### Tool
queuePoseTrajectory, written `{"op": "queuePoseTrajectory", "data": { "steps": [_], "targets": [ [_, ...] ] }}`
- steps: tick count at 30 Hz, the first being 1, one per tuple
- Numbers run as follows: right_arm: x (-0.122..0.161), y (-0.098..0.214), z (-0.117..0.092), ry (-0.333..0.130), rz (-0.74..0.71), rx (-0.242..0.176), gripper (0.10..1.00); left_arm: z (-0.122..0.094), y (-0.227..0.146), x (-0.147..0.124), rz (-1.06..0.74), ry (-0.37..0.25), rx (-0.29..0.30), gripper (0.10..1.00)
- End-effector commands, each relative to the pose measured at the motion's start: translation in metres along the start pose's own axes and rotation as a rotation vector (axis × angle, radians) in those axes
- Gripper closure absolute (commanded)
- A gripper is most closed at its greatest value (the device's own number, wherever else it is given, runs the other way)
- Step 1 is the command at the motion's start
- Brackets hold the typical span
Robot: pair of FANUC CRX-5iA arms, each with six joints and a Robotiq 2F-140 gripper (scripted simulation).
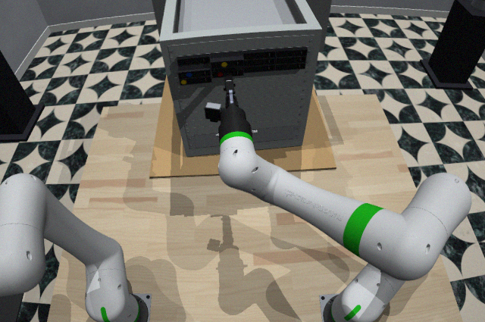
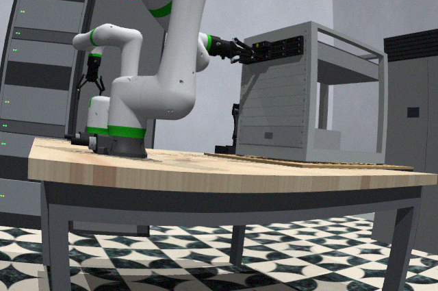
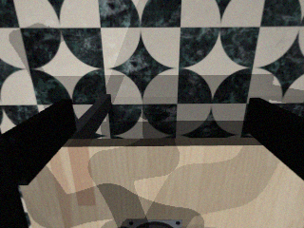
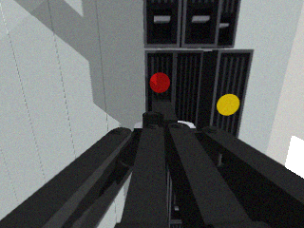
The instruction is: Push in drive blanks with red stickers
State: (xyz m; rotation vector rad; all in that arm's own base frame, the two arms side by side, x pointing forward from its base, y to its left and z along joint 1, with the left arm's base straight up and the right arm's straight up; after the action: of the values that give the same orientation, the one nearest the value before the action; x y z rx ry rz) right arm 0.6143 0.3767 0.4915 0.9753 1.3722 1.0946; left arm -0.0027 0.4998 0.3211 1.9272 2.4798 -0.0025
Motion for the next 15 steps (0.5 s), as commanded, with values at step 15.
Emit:
{"op": "queuePoseTrajectory", "data": {
  "steps": [15],
  "targets": [
    [-0.0004,0.0012,0.0028,-0.001,0.001,-0.002,0.999,-0.0009,0.0002,0.0001,0.0,0.002,-0.001,0.098]
  ]
}}
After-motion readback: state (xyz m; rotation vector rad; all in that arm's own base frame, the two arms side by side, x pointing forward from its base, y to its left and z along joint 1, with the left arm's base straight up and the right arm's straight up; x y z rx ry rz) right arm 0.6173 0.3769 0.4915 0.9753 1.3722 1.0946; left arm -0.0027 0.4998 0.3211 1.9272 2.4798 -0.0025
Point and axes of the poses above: on each arm, the point where the finger pads meet when closed, its own z axis out along the fingers, its own y axis across the jaws, x = y × z, the point moved 5 cm from there along -z, back along the fingers, and after that the axes turned 14 degrees about -z, right-handed, at the moved point
